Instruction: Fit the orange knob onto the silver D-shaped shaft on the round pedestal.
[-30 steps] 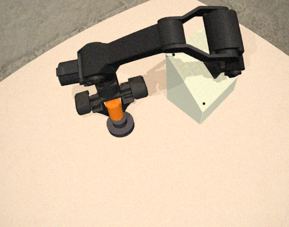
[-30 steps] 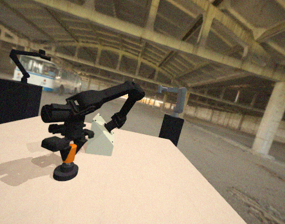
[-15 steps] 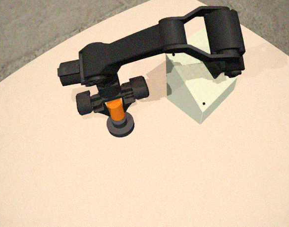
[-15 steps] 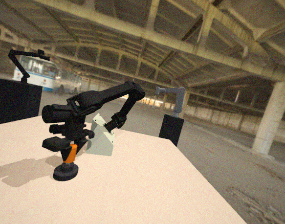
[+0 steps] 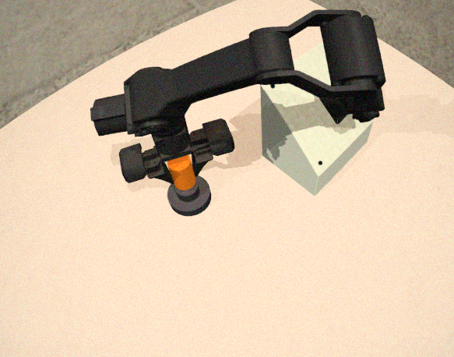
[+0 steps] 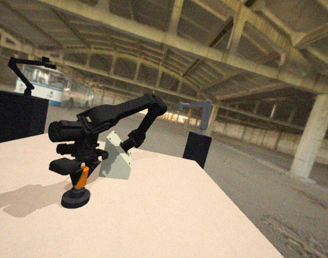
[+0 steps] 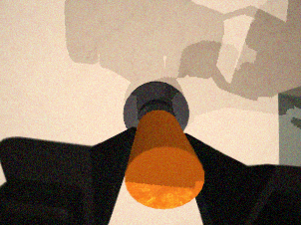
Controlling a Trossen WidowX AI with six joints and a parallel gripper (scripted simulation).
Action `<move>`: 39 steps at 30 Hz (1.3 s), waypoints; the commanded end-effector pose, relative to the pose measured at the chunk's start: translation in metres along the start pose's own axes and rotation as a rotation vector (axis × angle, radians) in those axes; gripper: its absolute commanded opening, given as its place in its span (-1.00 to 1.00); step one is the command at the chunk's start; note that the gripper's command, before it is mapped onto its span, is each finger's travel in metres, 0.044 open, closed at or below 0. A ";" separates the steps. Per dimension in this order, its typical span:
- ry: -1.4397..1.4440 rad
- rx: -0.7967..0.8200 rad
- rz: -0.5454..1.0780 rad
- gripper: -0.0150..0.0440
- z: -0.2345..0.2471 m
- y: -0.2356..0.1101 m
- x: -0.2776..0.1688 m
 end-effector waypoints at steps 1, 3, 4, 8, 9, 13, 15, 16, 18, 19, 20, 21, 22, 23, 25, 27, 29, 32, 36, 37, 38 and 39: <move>0.004 0.001 0.001 -0.49 0.000 0.000 0.000; 0.004 0.001 0.001 -0.49 0.000 0.000 0.000; 0.004 0.001 0.001 -0.49 0.000 0.000 0.000; 0.013 0.001 0.001 -0.49 0.000 0.001 0.000; 0.032 0.001 0.001 -0.49 0.000 0.001 0.000; 0.074 0.001 0.001 -0.49 0.000 0.001 0.000; 0.074 0.001 0.001 -0.49 0.000 0.001 0.000; 0.062 0.001 0.001 -0.49 0.000 0.001 0.000; 0.029 0.001 0.001 -0.49 0.000 0.001 0.000; 0.021 0.001 0.001 -0.49 0.000 0.001 0.000; 0.021 0.001 0.001 -0.49 0.000 0.001 0.000; 0.021 0.001 0.001 -0.49 0.000 0.001 0.000; 0.021 0.001 0.001 -0.49 0.000 0.001 0.000; 0.021 0.001 0.001 -0.49 0.000 0.001 0.000; 0.017 0.001 0.001 -0.49 0.000 0.001 0.000; 0.026 0.001 0.001 -0.49 0.000 0.001 0.000; 0.028 0.001 0.001 -0.49 0.000 0.002 -0.001; 0.028 0.001 0.001 -0.49 0.001 0.002 -0.001; -0.011 0.001 0.001 -0.49 0.001 0.003 0.000; -0.013 0.001 0.001 -0.49 0.001 0.005 0.000; -0.009 0.001 0.001 -0.49 0.001 0.006 0.000; -0.003 0.001 0.001 -0.49 0.001 0.007 0.000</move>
Point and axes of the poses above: the point midway between the two fingers, 35 mm back from their tips, its own y axis out along the fingers, its own z axis across the jaws, x = y × z, the point moved 4 cm from there along -y, back along the fingers, and after that the axes turned 14 degrees about -y, right-handed, at the moved point
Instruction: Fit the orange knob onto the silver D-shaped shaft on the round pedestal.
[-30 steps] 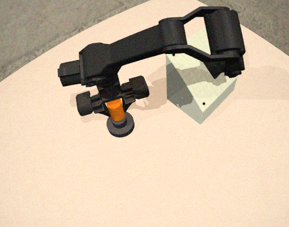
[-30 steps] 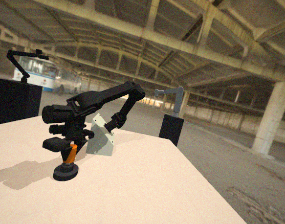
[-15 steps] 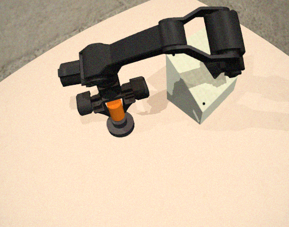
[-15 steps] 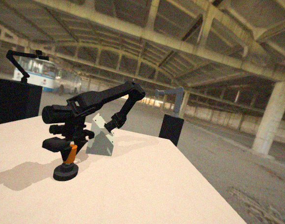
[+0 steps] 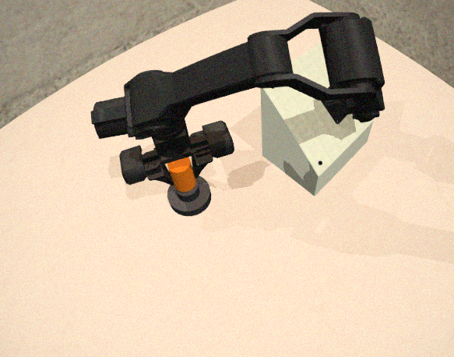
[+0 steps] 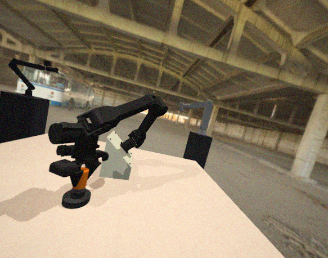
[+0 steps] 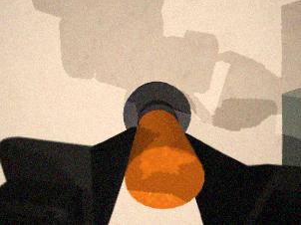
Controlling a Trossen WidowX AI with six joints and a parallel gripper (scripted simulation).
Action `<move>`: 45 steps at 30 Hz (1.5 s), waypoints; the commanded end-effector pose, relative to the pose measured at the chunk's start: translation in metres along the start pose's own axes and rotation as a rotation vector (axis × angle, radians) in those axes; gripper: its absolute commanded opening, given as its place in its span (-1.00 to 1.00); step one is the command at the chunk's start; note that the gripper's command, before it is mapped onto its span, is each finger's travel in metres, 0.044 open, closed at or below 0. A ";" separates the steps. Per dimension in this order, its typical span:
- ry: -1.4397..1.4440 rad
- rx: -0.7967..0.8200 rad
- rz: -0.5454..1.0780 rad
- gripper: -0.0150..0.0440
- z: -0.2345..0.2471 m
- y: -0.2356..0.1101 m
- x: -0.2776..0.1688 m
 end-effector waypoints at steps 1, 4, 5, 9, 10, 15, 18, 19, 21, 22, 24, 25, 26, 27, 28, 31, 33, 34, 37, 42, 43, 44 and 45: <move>0.003 0.002 0.003 -0.49 0.000 0.004 0.000; 0.024 0.002 0.003 -0.49 0.000 0.006 0.000; 0.031 0.002 0.003 -0.49 0.000 0.007 0.000; 0.059 0.001 0.003 -0.49 -0.001 0.011 0.000; 0.066 0.001 0.003 -0.49 -0.001 0.011 0.000; 0.063 0.001 0.000 -0.49 0.000 0.011 0.000; 0.063 0.001 0.000 -0.49 0.000 0.011 0.000; 0.063 0.001 0.000 -0.49 0.000 0.011 0.000; 0.063 0.001 0.000 -0.40 0.000 0.011 0.000; 0.063 0.001 0.000 -0.31 0.000 0.011 0.000; 0.063 0.001 0.000 -0.14 0.000 0.011 0.000; 0.063 0.001 0.000 -0.05 0.000 0.011 0.000; 0.063 0.001 0.000 0.04 0.000 0.011 0.000; 0.063 0.001 0.000 0.13 0.000 0.011 0.000; 0.063 0.001 0.000 0.22 0.000 0.011 0.000; 0.063 0.001 0.000 0.49 0.000 0.011 0.000; 0.063 0.001 0.000 0.67 0.000 0.011 0.000; 0.063 0.001 0.000 0.75 0.000 0.011 0.000; 0.063 0.001 0.000 1.00 0.000 0.011 0.000; 0.063 0.001 0.000 1.00 0.000 0.011 0.000; 0.063 0.001 0.000 1.00 0.000 0.011 0.000; 0.063 0.001 0.000 1.00 0.000 0.008 0.000; 0.063 0.002 -0.001 1.00 0.001 -0.001 0.000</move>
Point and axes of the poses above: the point midway between the two fingers, 35 mm back from their tips, its own y axis out along the fingers, its own z axis across the jaws, x = y × z, the point moved 4 cm from there along -y, back along the fingers, and after that the axes turned 14 degrees about -y, right-handed, at the moved point
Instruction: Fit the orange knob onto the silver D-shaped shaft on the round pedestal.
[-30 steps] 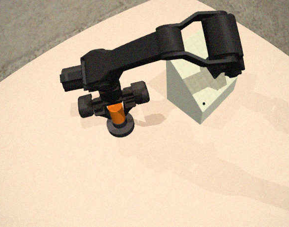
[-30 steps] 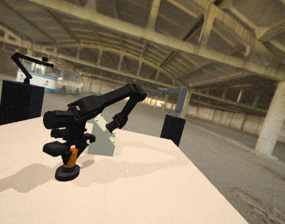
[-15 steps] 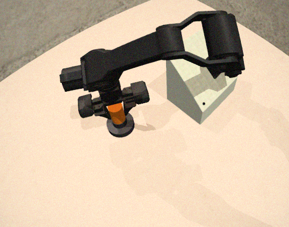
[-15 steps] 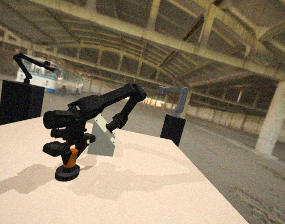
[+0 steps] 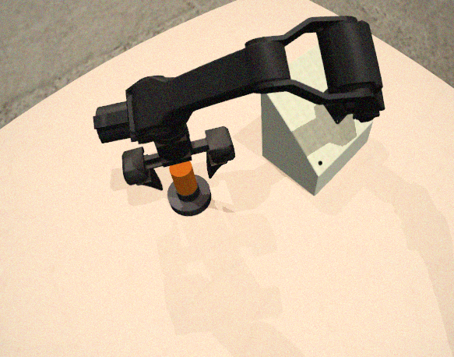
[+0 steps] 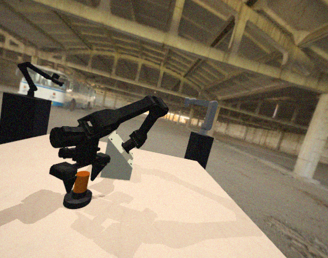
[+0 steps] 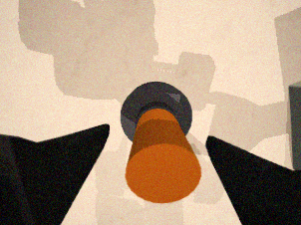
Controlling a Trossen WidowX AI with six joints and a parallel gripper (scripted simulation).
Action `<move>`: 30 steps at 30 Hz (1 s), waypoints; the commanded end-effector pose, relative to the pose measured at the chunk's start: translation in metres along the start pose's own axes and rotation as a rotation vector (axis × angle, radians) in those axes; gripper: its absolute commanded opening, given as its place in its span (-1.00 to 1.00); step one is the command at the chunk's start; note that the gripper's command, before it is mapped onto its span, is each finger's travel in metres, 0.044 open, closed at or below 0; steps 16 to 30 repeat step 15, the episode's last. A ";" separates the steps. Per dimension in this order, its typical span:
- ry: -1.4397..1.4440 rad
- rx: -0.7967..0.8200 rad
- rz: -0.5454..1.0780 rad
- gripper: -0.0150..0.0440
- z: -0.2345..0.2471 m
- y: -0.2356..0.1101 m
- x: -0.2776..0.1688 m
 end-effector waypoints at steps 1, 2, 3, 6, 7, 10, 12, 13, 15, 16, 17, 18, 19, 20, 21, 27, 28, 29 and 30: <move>-0.002 0.005 -0.005 1.00 0.004 -0.025 0.001; -0.001 0.006 -0.006 1.00 0.004 -0.045 0.002; -0.001 0.005 -0.007 1.00 0.003 -0.065 0.002; 0.000 0.005 -0.006 1.00 0.000 -0.094 0.001; 0.000 0.005 -0.006 1.00 0.000 -0.094 0.001; 0.000 0.005 -0.006 1.00 0.004 -0.094 0.003; 0.000 0.005 -0.006 1.00 0.004 -0.094 0.003; 0.000 0.005 -0.006 1.00 0.004 -0.094 0.003; 0.000 0.005 -0.006 1.00 0.004 -0.094 0.003; 0.000 0.005 -0.006 1.00 0.004 -0.094 0.003; 0.000 0.005 -0.006 1.00 0.004 -0.094 0.003; 0.000 0.005 -0.006 1.00 0.004 -0.094 0.003; 0.000 0.005 -0.006 1.00 0.004 -0.094 0.003; 0.000 0.005 -0.006 1.00 0.004 -0.094 0.003; 0.000 0.005 -0.006 1.00 0.004 -0.094 0.003; 0.000 0.005 -0.006 1.00 0.004 -0.094 0.003; 0.000 0.005 -0.006 1.00 0.004 -0.094 0.003; 0.000 0.005 -0.006 1.00 0.004 -0.094 0.003; 0.000 0.005 -0.006 1.00 0.004 -0.094 0.003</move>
Point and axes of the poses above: the point midway between the two fingers, 35 mm back from their tips, its own y axis out along the fingers, its own z axis across the jaws, x = y × z, the point moved 4 cm from there along -y, back along the fingers, and after that the axes turned 14 degrees about -y, right-handed, at the moved point
